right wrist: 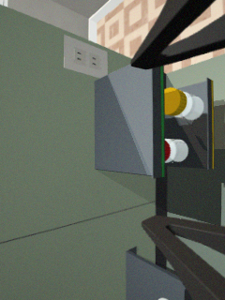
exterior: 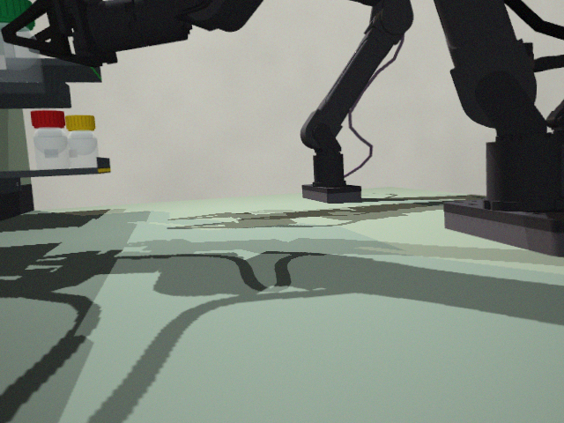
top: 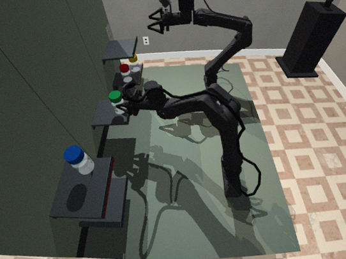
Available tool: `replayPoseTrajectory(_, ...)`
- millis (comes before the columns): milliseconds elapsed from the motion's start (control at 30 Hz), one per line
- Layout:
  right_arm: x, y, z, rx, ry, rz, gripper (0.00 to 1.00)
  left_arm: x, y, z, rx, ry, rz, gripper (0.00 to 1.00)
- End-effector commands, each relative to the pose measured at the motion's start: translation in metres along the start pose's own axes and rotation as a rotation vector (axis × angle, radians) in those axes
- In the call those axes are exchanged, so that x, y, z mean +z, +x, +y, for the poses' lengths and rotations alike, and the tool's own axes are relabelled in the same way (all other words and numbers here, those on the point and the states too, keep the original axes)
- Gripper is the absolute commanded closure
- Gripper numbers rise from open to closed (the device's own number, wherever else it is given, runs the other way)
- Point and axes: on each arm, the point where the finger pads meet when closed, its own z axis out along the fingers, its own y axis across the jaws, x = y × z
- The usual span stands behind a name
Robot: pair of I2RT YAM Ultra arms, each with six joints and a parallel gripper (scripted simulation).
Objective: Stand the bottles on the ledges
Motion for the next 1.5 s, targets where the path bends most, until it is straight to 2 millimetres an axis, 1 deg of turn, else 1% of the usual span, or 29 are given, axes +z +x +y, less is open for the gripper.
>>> replayPoseTrajectory(0, 0.001, -0.012, 0.002, -0.009, -0.002, -0.016, 0.0, -0.001, -0.022, 0.001, -0.024, 0.001, -0.062, 0.4)
replayPoseTrajectory(67, -0.001, -0.009, 0.001, -0.003, -0.003, -0.014, 0.0, -0.001, -0.022, 0.001, -0.024, 0.001, -0.062, 0.17)
replayPoseTrajectory(100, -0.001, -0.009, 0.001, -0.003, -0.003, -0.014, 0.0, -0.001, -0.022, 0.001, -0.024, 0.001, -0.062, 0.13)
replayPoseTrajectory(133, -0.001, -0.009, 0.001, -0.003, -0.003, -0.014, 0.0, -0.003, -0.03, 0.004, -0.033, -0.001, -0.084, 0.13)
replayPoseTrajectory(167, -0.001, -0.009, 0.001, -0.003, -0.003, -0.014, 0.0, -0.007, -0.025, 0.002, -0.03, 0.004, -0.075, 0.13)
replayPoseTrajectory(233, -0.001, -0.009, 0.001, -0.003, -0.003, -0.014, 0.0, -0.007, -0.025, 0.002, -0.03, 0.004, -0.075, 0.13)
replayPoseTrajectory(400, -0.001, -0.009, 0.001, -0.003, -0.003, -0.014, 0.0, -0.015, -0.026, 0.0, -0.042, 0.006, -0.08, 0.13)
replayPoseTrajectory(633, -0.001, -0.009, 0.001, -0.003, -0.003, -0.014, 0.0, -0.03, -0.025, -0.002, -0.044, 0.005, -0.08, 0.13)
replayPoseTrajectory(733, -0.001, -0.009, 0.001, -0.003, -0.003, -0.014, 0.0, -0.041, -0.024, -0.003, -0.044, 0.005, -0.079, 0.13)
replayPoseTrajectory(800, -0.001, -0.009, 0.001, -0.003, -0.003, -0.014, 0.0, -0.041, -0.024, -0.003, -0.044, 0.005, -0.079, 0.13)
replayPoseTrajectory(867, -0.001, -0.009, 0.001, -0.003, -0.003, -0.014, 0.0, -0.059, -0.024, -0.003, -0.045, 0.005, -0.079, 0.13)
replayPoseTrajectory(900, -0.001, -0.009, 0.001, -0.003, -0.003, -0.014, 0.0, -0.069, -0.014, -0.002, -0.03, 0.003, -0.044, 0.13)
replayPoseTrajectory(1000, -0.001, -0.009, 0.001, -0.003, -0.003, -0.014, 0.0, -0.1, -0.01, -0.001, -0.024, 0.002, -0.033, 0.13)
replayPoseTrajectory(1067, -0.001, -0.009, 0.001, -0.003, -0.003, -0.014, 0.0, -0.114, -0.009, 0.0, -0.022, 0.002, -0.032, 0.13)
replayPoseTrajectory(1100, -0.001, -0.009, 0.001, -0.003, -0.003, -0.014, 0.0, -0.117, -0.01, 0.0, -0.021, 0.001, -0.035, 0.13)
replayPoseTrajectory(1133, -0.001, -0.009, 0.001, -0.003, -0.003, -0.014, 0.0, -0.117, -0.02, -0.001, -0.028, 0.001, -0.06, 0.13)
replayPoseTrajectory(1167, -0.001, -0.009, 0.001, -0.003, -0.003, -0.014, 0.0, -0.113, -0.017, 0.0, -0.022, 0.002, -0.054, 0.13)
replayPoseTrajectory(1267, -0.001, -0.009, 0.001, -0.003, -0.003, -0.014, 0.0, -0.11, -0.024, 0.001, -0.025, -0.004, -0.067, 0.13)
replayPoseTrajectory(1300, -0.001, -0.009, -0.001, -0.003, 0.01, -0.014, 0.0, -0.11, -0.02, 0.001, -0.014, -0.002, -0.052, 0.13)
replayPoseTrajectory(1400, -0.001, -0.01, -0.001, -0.003, 0.017, -0.017, 0.0, -0.111, -0.021, 0.002, -0.011, 0.0, -0.05, 0.13)
replayPoseTrajectory(1433, -0.001, -0.013, -0.003, -0.002, 0.035, -0.033, 0.0, -0.113, -0.014, 0.003, 0.005, 0.012, -0.026, 0.13)
replayPoseTrajectory(1467, -0.001, -0.014, -0.003, 0.0, 0.045, -0.035, 0.0, -0.114, -0.013, 0.005, 0.013, 0.014, -0.017, 0.13)
